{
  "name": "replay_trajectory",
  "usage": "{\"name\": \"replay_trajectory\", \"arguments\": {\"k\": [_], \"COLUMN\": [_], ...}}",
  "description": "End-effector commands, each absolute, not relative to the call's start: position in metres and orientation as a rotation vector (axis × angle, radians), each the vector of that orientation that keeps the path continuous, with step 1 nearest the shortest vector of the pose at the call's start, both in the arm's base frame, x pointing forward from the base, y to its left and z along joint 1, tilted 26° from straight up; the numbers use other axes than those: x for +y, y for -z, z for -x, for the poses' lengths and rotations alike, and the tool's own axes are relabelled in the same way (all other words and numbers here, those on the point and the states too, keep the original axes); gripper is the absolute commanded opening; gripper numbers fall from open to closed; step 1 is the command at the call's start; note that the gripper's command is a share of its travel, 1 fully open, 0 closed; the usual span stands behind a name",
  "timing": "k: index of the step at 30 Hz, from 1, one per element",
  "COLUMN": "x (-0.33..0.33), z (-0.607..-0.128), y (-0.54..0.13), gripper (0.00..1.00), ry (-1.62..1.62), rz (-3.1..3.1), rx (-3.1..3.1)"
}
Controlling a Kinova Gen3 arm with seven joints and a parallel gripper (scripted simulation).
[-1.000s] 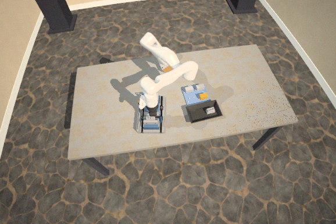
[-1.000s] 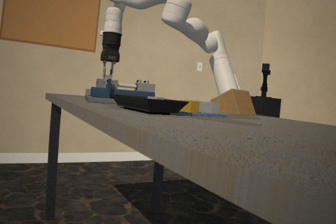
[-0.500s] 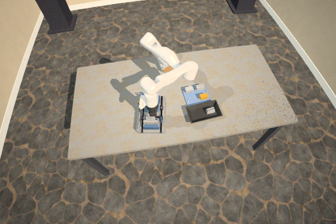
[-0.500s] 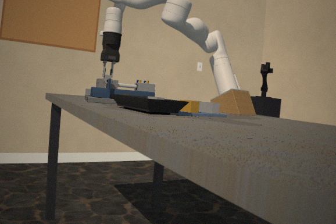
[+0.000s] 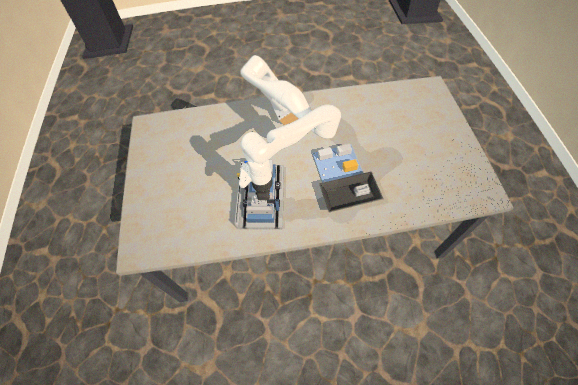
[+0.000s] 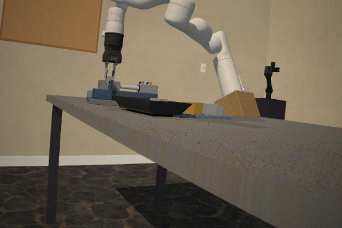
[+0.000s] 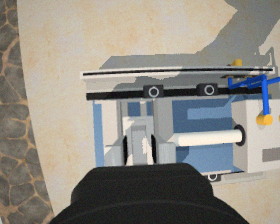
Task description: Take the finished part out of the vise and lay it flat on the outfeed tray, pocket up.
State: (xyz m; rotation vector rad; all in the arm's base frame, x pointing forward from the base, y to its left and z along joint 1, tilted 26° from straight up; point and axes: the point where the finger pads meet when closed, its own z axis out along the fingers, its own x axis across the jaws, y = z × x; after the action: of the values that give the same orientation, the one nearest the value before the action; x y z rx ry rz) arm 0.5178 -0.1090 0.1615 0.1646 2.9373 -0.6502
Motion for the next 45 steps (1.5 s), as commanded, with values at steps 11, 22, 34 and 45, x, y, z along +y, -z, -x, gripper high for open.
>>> {"name": "replay_trajectory", "arguments": {"k": [11, 22, 34, 45], "x": [-0.109, -0.107, -0.101, -0.094], "z": [-0.518, -0.518, -0.516, -0.515], "y": [-0.162, -0.165, -0.179, -0.194], "gripper": [0.00, 0.00, 0.00, 0.00], "ry": [0.649, 0.649, 0.649, 0.649], "rz": [-0.164, -0.164, -0.164, -0.164], "rx": [2.936, 2.936, 2.936, 2.936]}}
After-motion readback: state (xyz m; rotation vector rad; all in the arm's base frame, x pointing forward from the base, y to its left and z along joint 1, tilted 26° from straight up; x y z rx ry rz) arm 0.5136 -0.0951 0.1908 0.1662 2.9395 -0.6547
